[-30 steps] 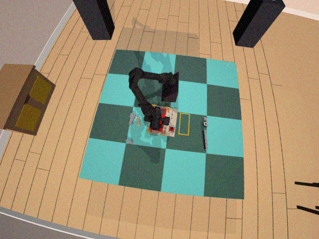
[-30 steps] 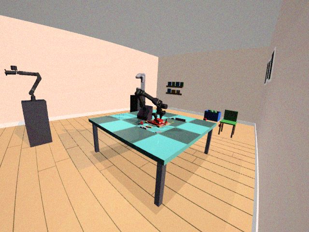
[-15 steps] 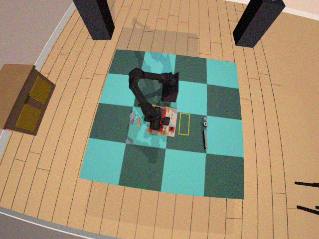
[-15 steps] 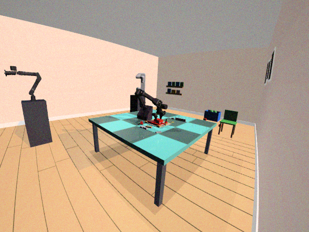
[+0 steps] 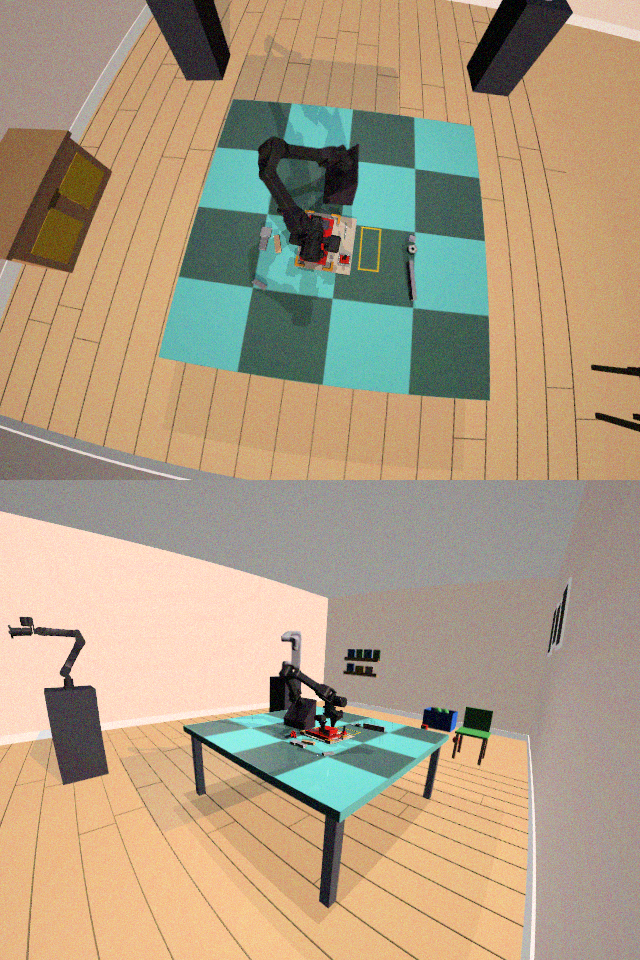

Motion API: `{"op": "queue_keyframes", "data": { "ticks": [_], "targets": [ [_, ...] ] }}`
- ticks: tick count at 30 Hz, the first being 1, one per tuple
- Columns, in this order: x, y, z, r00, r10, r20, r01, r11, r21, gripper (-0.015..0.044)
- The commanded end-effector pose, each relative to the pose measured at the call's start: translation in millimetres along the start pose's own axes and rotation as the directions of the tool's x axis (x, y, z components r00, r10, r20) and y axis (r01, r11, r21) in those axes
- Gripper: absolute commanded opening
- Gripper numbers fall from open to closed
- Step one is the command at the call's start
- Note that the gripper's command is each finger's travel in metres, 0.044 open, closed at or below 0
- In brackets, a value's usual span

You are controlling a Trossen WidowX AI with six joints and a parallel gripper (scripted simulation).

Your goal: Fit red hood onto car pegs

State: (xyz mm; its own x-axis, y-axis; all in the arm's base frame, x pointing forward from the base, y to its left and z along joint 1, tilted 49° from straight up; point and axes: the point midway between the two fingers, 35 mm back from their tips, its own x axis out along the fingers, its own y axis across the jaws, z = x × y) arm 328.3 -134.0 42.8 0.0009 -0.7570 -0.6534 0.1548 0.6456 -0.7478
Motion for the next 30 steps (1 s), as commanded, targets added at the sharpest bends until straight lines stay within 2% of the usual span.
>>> {"op": "queue_keyframes", "data": {
  "ticks": [1, 30],
  "targets": [
    [1.3, -0.1, 0.1, 1.000, -0.002, 0.001, 0.002, 1.000, -0.004, 0.0000],
    [9.4, -0.6, 0.3, 1.000, -0.003, 0.000, 0.003, 1.000, 0.000, 0.0000]
  ]
}}
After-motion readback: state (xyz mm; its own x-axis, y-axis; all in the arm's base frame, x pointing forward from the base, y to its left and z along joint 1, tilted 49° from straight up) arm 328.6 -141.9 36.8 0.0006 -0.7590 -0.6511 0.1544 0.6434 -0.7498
